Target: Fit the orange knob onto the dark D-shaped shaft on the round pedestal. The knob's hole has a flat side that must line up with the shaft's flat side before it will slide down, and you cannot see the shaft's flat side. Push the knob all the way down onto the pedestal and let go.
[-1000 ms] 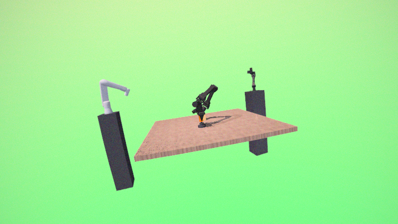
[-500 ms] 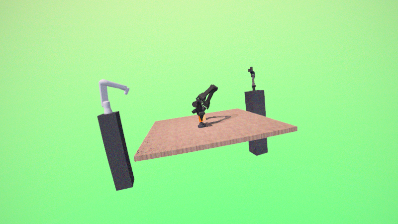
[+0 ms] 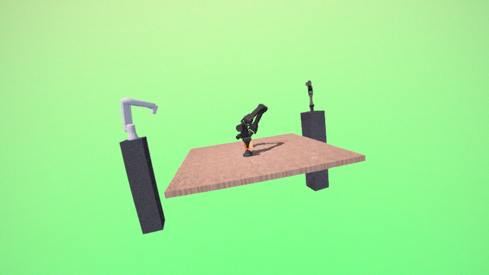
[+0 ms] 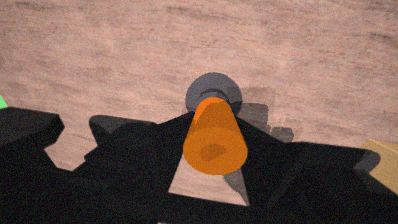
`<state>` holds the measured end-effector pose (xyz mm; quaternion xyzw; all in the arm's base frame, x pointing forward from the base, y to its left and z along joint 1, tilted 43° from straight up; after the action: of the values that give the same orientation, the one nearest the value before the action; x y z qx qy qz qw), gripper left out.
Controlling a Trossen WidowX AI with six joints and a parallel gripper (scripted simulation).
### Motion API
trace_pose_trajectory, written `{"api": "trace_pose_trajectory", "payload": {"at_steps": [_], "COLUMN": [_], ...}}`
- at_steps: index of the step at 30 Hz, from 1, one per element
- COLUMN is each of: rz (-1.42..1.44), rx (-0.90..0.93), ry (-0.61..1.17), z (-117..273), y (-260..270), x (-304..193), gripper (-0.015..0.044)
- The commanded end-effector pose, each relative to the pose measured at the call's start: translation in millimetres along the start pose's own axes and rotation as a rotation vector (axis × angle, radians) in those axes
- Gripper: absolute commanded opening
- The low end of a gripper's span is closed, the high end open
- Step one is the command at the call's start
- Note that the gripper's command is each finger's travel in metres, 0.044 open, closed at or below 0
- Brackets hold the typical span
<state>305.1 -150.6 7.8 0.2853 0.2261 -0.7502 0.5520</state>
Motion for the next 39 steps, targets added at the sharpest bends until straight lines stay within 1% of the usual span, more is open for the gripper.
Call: {"api": "trace_pose_trajectory", "payload": {"at_steps": [1, 9, 14, 19, 39], "rz": [0.039, 0.051, 0.029, -0.023, -0.023], "rx": [-0.002, -0.002, -0.002, -0.002, -0.002], "ry": [0.001, 0.001, 0.001, 0.001, 0.001], "z": [-0.5, -0.6, 7.6, 6.0, 1.2], "y": [-0.4, -0.4, 1.0, 1.5, 1.2], "x": [-0.1, -0.1, -0.4, 0.0, 0.2], "gripper": [0.0000, 0.0000, 0.0000, 0.0000, 0.0000]}}
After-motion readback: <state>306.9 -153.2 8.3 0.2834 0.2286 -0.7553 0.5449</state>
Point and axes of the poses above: the point midway between the two fingers, 35 mm back from their tips, its own z axis back along the fingers, its own y axis across the jaws, x = y × z, the point moved 6 cm from there along z, back along the fingers, and after that the axes turned 9 degrees about -z, right-handed, at the moved point
